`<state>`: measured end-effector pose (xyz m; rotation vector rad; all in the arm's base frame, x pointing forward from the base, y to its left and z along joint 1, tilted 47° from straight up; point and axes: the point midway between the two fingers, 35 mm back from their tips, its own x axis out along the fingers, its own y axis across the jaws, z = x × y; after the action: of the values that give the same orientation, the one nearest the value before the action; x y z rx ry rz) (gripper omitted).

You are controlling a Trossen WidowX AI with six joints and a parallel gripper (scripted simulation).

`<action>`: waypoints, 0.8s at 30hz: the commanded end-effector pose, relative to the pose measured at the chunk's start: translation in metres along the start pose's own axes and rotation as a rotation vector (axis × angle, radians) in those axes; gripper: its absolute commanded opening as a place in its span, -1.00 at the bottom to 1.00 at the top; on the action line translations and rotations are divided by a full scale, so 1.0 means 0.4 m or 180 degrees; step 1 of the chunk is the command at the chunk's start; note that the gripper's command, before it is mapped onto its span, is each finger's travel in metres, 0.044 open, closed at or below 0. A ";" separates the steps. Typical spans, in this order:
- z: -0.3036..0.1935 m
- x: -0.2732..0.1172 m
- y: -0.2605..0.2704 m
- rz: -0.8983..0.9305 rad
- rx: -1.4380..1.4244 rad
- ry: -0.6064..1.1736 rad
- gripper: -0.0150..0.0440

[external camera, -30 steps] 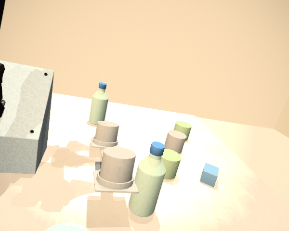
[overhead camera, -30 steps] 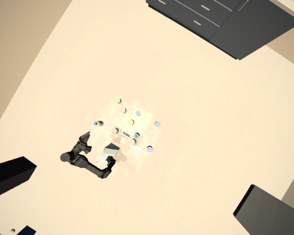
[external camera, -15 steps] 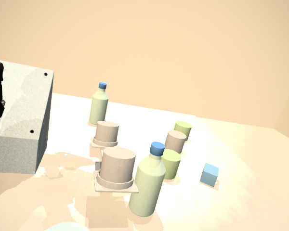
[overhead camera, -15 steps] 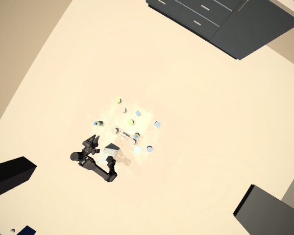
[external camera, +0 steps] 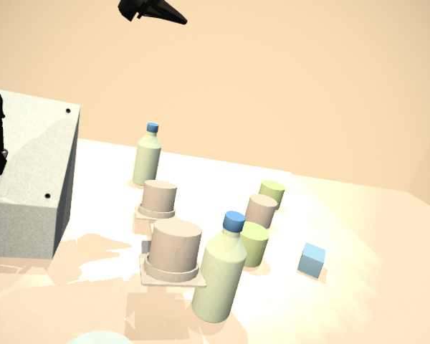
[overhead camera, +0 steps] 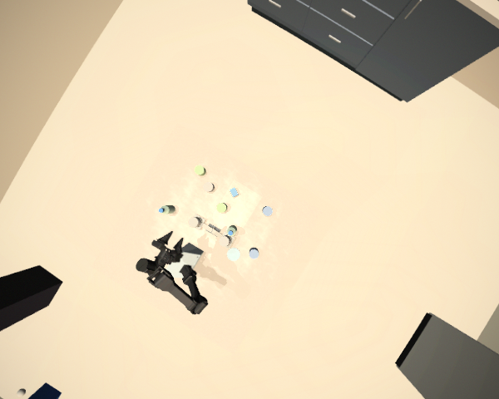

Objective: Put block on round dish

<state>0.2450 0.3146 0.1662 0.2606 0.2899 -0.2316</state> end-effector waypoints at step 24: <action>-0.028 0.001 -0.491 -0.0617 -0.2745 0.0790 1.00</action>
<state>0.1996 0.1550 0.1209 -0.5053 0.5851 -0.2460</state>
